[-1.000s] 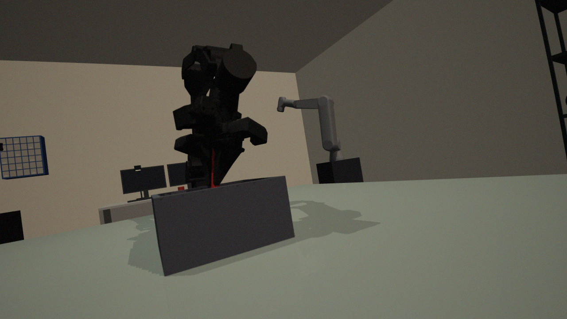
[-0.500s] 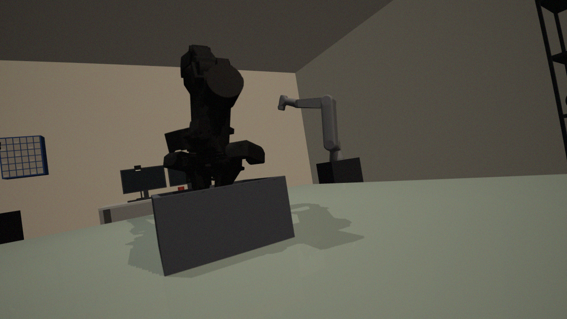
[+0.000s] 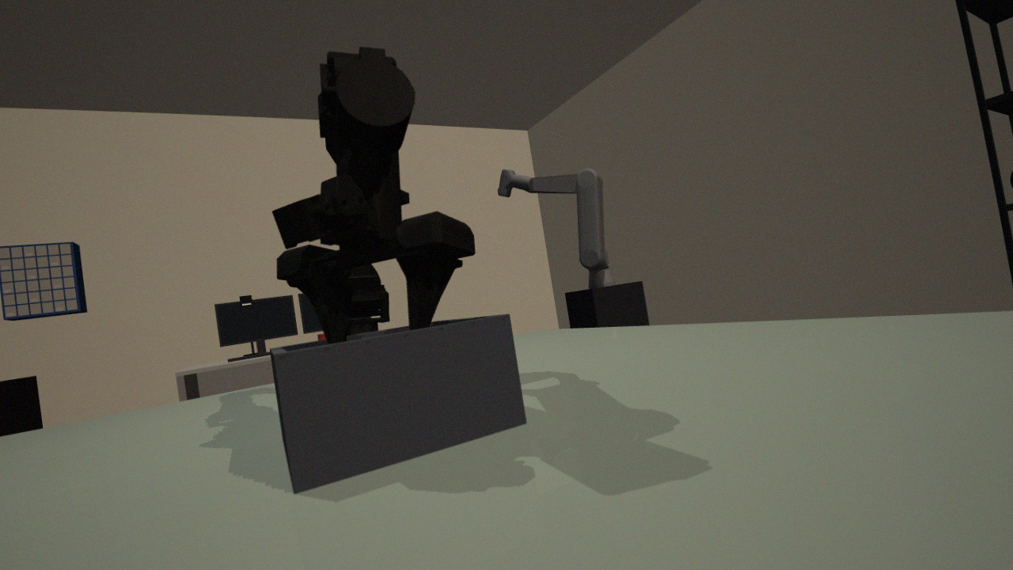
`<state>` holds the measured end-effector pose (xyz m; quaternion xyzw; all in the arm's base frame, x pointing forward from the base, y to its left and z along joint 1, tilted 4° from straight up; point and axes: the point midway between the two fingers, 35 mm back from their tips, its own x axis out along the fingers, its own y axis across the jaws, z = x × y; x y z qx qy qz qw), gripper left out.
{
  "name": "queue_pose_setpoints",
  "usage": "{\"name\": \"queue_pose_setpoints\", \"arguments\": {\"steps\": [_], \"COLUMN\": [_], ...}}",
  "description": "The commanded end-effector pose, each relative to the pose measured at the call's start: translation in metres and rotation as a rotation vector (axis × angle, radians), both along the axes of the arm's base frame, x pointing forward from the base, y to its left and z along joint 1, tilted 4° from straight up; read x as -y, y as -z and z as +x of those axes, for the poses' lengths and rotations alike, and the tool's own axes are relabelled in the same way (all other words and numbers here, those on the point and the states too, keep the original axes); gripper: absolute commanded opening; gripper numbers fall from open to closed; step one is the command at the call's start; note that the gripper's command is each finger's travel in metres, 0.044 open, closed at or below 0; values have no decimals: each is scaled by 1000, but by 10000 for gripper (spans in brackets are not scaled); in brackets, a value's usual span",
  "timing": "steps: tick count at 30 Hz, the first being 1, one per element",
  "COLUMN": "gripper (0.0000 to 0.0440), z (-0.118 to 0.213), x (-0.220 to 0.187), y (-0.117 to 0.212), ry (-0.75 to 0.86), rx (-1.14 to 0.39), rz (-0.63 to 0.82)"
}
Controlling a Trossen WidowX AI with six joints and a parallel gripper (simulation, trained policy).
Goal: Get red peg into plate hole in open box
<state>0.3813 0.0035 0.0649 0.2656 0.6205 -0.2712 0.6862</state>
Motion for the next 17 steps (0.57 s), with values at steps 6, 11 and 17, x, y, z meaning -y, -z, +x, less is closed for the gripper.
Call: {"name": "queue_pose_setpoints", "arguments": {"steps": [6, 11, 17], "gripper": [440, 440, 440], "z": [42, 58, 59], "x": [-15, -23, -23], "y": [-19, -28, -28], "ry": [-28, -43, -44], "rx": [94, 134, 136], "rz": [74, 100, 101]}}
